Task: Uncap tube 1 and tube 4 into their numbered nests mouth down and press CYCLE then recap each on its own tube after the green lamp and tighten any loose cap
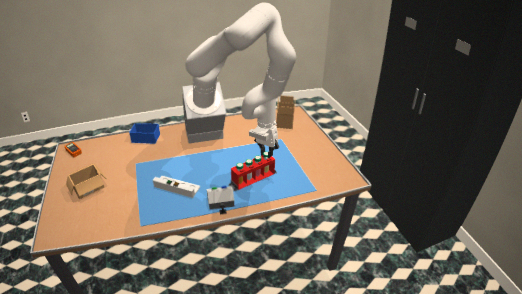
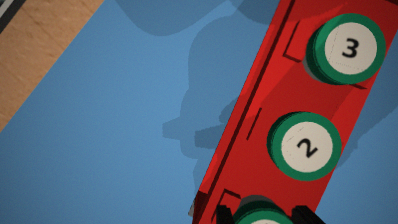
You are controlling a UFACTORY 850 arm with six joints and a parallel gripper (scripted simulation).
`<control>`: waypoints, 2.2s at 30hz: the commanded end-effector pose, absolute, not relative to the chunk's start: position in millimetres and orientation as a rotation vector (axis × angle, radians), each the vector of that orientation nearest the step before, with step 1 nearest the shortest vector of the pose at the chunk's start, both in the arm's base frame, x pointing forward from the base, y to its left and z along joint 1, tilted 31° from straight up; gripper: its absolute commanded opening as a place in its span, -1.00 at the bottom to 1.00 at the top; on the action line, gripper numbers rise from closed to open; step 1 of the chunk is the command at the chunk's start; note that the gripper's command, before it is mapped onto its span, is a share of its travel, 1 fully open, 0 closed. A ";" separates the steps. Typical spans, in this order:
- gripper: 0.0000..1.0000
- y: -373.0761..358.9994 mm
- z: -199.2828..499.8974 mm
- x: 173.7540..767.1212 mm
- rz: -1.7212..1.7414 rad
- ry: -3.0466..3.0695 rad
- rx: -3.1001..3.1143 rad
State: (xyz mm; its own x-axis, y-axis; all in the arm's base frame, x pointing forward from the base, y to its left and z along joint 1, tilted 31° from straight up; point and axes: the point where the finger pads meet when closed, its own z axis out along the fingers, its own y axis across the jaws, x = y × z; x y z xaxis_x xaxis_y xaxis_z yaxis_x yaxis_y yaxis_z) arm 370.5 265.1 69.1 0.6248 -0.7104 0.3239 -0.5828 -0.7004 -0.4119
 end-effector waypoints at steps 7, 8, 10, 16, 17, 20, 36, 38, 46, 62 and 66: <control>-1.00 265.6 69.8 370.7 -0.784 0.573 -2.847; -1.00 265.6 69.8 370.7 -0.784 0.573 -2.847; -1.00 265.6 69.8 370.7 -0.784 0.573 -2.847; -0.08 265.6 69.8 370.7 -0.784 0.573 -2.847; -0.08 265.6 69.8 370.7 -0.784 0.573 -2.847; -0.08 265.6 69.8 370.7 -0.784 0.573 -2.847; -0.08 265.7 69.7 370.8 -0.688 1.196 -2.536; -0.08 265.7 69.7 370.8 -0.664 1.311 -2.457; -0.08 265.7 69.7 370.8 -0.580 1.656 -2.174; -0.08 265.7 69.7 370.8 -0.406 2.148 -1.568; -0.08 265.7 69.7 370.8 -0.376 2.206 -1.467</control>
State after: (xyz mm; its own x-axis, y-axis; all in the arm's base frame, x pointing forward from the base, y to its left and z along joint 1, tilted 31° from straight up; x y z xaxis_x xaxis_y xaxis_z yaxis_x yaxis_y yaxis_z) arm 370.8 265.5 69.5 -0.2161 -0.9708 -0.1043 -0.8422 0.2393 -0.4832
